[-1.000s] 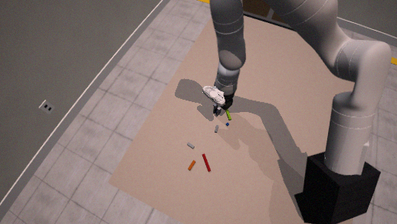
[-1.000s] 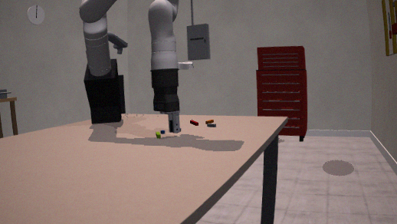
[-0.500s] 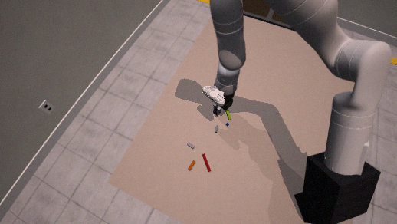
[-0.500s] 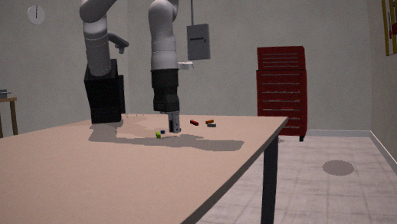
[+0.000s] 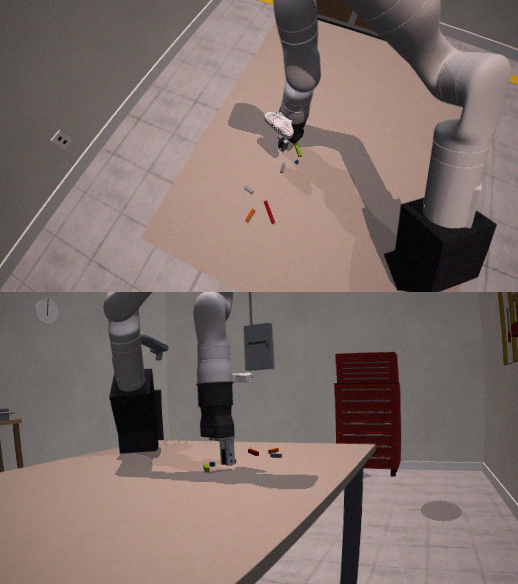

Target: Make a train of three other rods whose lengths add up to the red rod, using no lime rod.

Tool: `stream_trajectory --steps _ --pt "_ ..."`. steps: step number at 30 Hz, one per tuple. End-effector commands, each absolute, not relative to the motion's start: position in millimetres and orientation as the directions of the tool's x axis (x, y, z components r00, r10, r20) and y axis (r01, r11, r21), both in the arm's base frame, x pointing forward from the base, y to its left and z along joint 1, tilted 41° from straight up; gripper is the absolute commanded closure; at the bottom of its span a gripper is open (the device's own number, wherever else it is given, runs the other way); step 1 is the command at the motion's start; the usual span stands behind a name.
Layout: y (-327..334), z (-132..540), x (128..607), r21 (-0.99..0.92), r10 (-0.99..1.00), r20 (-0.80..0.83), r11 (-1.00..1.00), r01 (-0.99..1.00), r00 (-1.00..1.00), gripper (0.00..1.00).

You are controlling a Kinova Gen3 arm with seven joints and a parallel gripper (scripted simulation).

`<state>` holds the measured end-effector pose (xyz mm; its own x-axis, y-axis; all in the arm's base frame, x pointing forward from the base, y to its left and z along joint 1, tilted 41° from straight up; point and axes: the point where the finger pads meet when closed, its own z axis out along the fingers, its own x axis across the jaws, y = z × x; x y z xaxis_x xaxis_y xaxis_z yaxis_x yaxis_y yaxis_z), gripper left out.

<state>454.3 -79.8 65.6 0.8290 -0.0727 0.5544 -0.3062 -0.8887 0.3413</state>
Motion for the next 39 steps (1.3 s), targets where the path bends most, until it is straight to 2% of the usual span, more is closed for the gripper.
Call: stream_trajectory --steps 1,39 --pt "-80.4 64.9 454.8 0.341 -0.073 0.554 -0.889 -0.306 0.829 0.76" --pt "-85.1 57.0 459.6 0.341 -0.073 0.555 -0.889 -0.306 0.829 0.76"
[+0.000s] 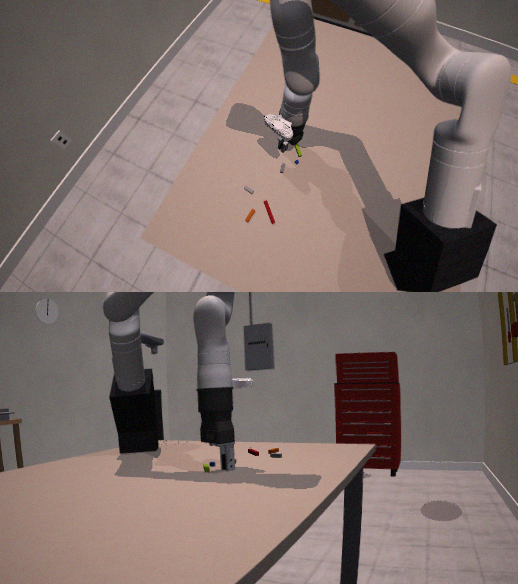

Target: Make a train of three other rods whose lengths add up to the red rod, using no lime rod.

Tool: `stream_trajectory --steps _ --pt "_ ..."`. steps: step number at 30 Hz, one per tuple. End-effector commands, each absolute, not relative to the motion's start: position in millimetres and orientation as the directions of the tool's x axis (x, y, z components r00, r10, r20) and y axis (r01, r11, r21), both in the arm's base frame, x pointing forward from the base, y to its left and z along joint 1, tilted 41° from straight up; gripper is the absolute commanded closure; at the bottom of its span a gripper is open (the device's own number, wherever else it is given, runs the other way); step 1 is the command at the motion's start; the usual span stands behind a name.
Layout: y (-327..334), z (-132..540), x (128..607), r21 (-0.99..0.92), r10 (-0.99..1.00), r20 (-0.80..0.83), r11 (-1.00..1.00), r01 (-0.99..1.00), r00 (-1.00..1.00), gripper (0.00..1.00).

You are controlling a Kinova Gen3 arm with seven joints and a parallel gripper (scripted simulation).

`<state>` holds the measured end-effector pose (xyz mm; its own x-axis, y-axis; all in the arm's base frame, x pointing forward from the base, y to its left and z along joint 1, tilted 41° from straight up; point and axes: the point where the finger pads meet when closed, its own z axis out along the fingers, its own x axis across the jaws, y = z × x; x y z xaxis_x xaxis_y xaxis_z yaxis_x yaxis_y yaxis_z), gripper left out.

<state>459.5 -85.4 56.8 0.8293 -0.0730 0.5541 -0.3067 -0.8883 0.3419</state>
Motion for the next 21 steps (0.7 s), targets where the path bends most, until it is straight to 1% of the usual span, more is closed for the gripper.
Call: stream_trajectory --steps 1,15,16,18,19,21 --pt "-85.1 57.0 459.6 0.341 -0.073 0.555 -0.889 -0.306 0.829 0.76" --pt "-85.1 57.0 459.6 0.341 -0.073 0.555 -0.889 -0.306 0.829 0.76" --pt "-85.1 57.0 459.6 0.341 -0.073 0.555 -0.889 -0.306 0.829 0.7" --pt "-85.1 57.0 459.6 0.341 -0.073 0.555 -0.889 -0.306 0.829 0.7" --pt "-85.1 57.0 459.6 0.341 -0.073 0.555 -0.889 -0.306 0.829 0.64" --pt "-85.1 57.0 459.6 0.341 -0.073 0.555 -0.889 -0.306 0.829 0.64"
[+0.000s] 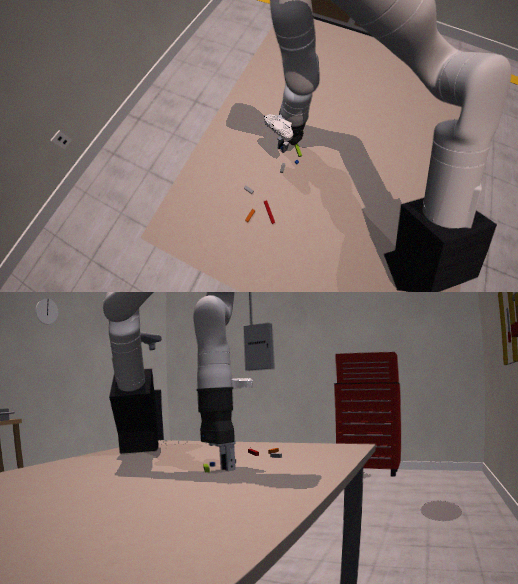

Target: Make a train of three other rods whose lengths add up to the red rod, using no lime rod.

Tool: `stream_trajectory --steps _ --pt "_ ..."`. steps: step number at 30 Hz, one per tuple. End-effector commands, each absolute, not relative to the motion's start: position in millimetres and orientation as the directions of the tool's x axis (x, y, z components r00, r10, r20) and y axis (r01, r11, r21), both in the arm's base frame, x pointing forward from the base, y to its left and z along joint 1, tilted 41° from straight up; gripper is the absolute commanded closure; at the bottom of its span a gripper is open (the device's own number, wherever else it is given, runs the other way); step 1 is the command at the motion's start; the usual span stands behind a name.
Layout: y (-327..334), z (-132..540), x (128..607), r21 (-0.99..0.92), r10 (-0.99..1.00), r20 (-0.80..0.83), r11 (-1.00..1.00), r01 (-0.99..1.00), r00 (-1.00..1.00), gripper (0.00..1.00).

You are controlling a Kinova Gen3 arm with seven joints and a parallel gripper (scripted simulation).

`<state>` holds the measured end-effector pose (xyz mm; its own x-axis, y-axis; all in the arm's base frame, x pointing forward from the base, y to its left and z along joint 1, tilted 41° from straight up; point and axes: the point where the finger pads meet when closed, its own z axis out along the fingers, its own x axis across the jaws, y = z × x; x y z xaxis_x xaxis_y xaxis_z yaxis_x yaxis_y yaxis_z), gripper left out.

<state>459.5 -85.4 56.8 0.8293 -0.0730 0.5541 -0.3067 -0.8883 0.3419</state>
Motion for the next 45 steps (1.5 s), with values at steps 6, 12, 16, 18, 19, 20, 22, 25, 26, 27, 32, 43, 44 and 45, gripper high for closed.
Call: stream_trajectory --steps 6,12,16,18,19,20,22,25,26,27,32,43,44,45 --pt "-85.1 57.0 459.6 0.341 -0.073 0.555 -0.889 -0.306 0.829 0.52" --pt "-85.1 57.0 459.6 0.341 -0.073 0.555 -0.889 -0.306 0.829 0.46" --pt "-85.1 57.0 459.6 0.341 -0.073 0.555 -0.889 -0.306 0.829 0.46" --pt "-85.1 57.0 459.6 0.341 -0.073 0.555 -0.889 -0.306 0.829 0.46" --pt "-85.0 57.1 459.6 0.341 -0.073 0.555 -0.889 -0.306 0.829 0.46" --pt "-85.0 57.1 459.6 0.341 -0.073 0.555 -0.889 -0.306 0.829 0.46" --pt "-85.0 57.2 459.5 0.341 -0.073 0.555 -0.889 -0.306 0.829 0.46" --pt "-84.5 58.0 459.0 0.341 -0.073 0.555 -0.889 -0.306 0.829 0.46" --pt "-84.2 58.6 458.7 0.341 -0.073 0.554 -0.889 -0.306 0.829 0.46" --pt "-83.7 59.3 458.2 0.341 -0.073 0.554 -0.889 -0.306 0.829 0.46" --pt "-80.2 65.1 454.6 0.341 -0.073 0.554 -0.889 -0.306 0.829 0.46" --pt "-69.4 83.3 443.4 0.341 -0.073 0.554 -0.889 -0.306 0.829 0.46" --pt "-68.0 85.6 442.0 0.341 -0.073 0.555 -0.889 -0.306 0.829 0.46" --pt "-66.7 87.8 440.6 0.341 -0.073 0.554 -0.889 -0.306 0.829 0.46"
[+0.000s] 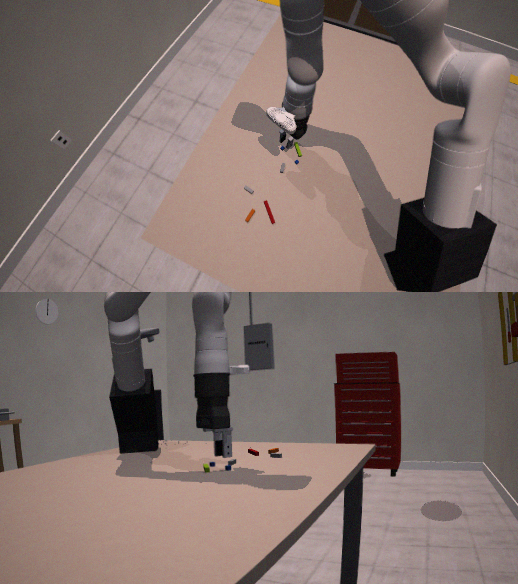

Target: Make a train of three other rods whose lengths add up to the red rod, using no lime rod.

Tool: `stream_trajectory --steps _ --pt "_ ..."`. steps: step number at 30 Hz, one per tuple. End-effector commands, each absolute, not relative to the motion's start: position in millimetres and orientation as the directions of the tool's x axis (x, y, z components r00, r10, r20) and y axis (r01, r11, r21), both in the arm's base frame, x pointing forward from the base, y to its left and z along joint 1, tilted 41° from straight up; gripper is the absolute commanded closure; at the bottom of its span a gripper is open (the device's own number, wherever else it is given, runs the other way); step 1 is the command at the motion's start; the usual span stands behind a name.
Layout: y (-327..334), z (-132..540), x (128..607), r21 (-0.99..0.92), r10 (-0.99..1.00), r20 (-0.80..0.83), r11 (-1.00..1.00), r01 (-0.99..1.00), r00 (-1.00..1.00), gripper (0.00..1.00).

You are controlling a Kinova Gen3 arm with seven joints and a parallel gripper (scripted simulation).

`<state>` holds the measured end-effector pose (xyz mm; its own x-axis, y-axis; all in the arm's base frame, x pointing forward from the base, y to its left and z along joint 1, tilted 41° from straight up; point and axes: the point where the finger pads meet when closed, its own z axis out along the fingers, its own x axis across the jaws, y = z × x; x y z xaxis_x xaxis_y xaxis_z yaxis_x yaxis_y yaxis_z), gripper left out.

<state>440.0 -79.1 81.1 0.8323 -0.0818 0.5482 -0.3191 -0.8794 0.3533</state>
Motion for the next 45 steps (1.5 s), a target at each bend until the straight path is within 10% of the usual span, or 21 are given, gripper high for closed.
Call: stream_trajectory --steps 1,41,42,45 --pt "-65.4 90.1 439.2 0.341 -0.073 0.554 -0.889 -0.306 0.829 0.46" --pt "-44.3 125.3 417.5 0.341 -0.073 0.555 -0.889 -0.306 0.829 0.46" --pt "-44.3 125.3 417.5 0.341 -0.073 0.555 -0.889 -0.306 0.829 0.0" --pt "-44.3 125.3 417.5 0.341 -0.073 0.555 -0.889 -0.306 0.829 0.0"
